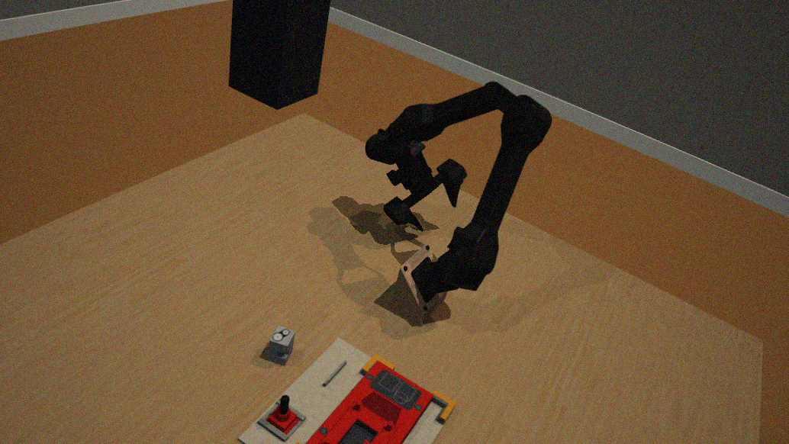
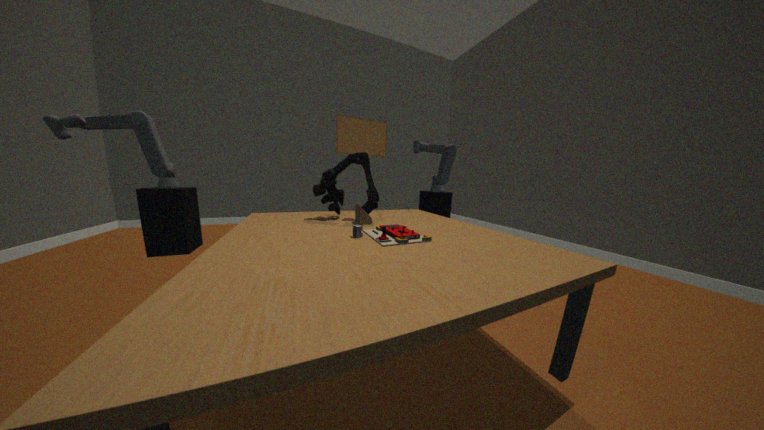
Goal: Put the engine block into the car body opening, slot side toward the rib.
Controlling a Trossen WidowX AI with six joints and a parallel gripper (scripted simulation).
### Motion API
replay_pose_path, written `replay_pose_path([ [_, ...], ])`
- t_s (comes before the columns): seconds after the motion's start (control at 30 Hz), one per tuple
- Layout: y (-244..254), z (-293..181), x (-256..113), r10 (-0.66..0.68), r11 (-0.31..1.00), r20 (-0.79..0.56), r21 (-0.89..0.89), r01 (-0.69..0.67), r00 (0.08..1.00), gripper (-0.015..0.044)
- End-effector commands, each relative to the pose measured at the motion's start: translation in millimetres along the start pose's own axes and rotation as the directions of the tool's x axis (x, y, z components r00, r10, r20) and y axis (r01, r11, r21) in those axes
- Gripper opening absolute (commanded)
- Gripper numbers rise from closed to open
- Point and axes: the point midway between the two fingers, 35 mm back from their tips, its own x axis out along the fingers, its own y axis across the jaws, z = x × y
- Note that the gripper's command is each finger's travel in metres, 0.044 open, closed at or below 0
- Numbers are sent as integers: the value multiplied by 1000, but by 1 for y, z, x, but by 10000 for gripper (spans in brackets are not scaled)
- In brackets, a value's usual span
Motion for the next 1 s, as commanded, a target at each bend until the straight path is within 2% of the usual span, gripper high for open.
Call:
replay_pose_path([
  [0.0, -4, 2, -3, 37, 991, 11, 130, -38, 999, 440],
  [0.43, -10, 2, -6, 150, 834, 20, 534, -137, 989, 440],
  [0.97, -19, 2, -10, 283, 429, 48, 887, -171, 958, 440],
])
